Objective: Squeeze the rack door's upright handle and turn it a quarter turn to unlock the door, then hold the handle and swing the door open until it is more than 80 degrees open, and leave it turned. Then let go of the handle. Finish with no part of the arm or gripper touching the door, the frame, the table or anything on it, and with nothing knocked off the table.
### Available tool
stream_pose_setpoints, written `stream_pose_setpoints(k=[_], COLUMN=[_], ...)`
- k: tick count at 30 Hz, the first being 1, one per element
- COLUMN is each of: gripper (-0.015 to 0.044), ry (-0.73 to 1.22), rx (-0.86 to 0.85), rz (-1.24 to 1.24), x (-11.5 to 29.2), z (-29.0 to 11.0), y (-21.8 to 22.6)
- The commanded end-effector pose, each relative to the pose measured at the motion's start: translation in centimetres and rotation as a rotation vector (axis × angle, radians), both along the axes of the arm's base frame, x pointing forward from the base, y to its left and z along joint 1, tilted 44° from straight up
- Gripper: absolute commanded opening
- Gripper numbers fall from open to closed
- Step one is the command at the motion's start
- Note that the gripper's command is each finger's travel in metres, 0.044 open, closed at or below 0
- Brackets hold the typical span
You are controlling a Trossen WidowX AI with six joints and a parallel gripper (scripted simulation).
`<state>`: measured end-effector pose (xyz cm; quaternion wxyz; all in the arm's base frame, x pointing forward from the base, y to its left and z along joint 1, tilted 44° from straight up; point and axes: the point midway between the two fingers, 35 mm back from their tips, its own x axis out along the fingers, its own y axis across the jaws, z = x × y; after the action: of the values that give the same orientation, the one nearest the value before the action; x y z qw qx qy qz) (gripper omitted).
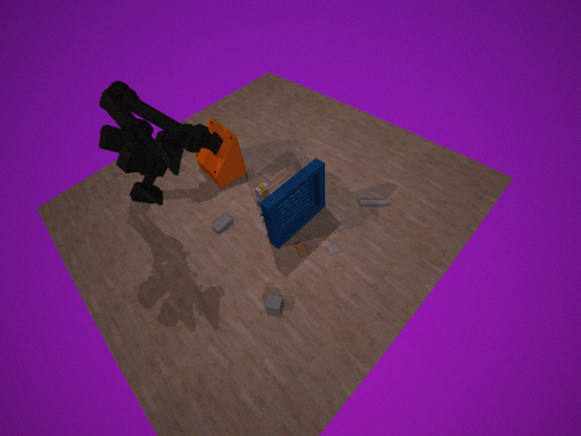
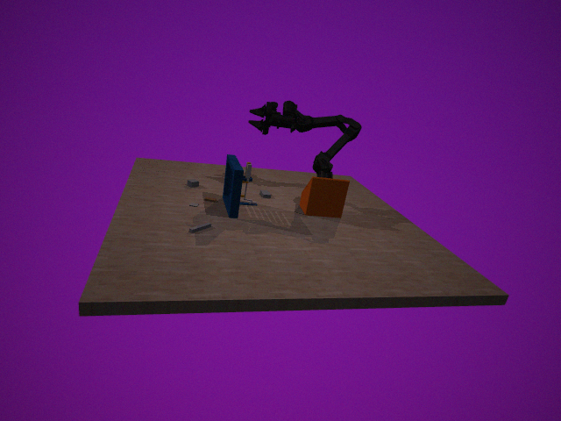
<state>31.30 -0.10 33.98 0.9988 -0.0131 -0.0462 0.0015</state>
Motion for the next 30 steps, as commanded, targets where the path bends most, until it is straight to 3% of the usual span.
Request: stream_pose_setpoints(k=[1, 4, 30], gripper=[0.0374, 0.0295, 0.0293], ry=[0.005, 0.069, 0.762], rx=[0.001, 0.018, 0.033], rz=[0.0, -0.005, -0.127], x=[0.1, 1.0, 6.1], z=[-0.1, -1.0, -12.4], y=[0.0, 0.2, 3.7])
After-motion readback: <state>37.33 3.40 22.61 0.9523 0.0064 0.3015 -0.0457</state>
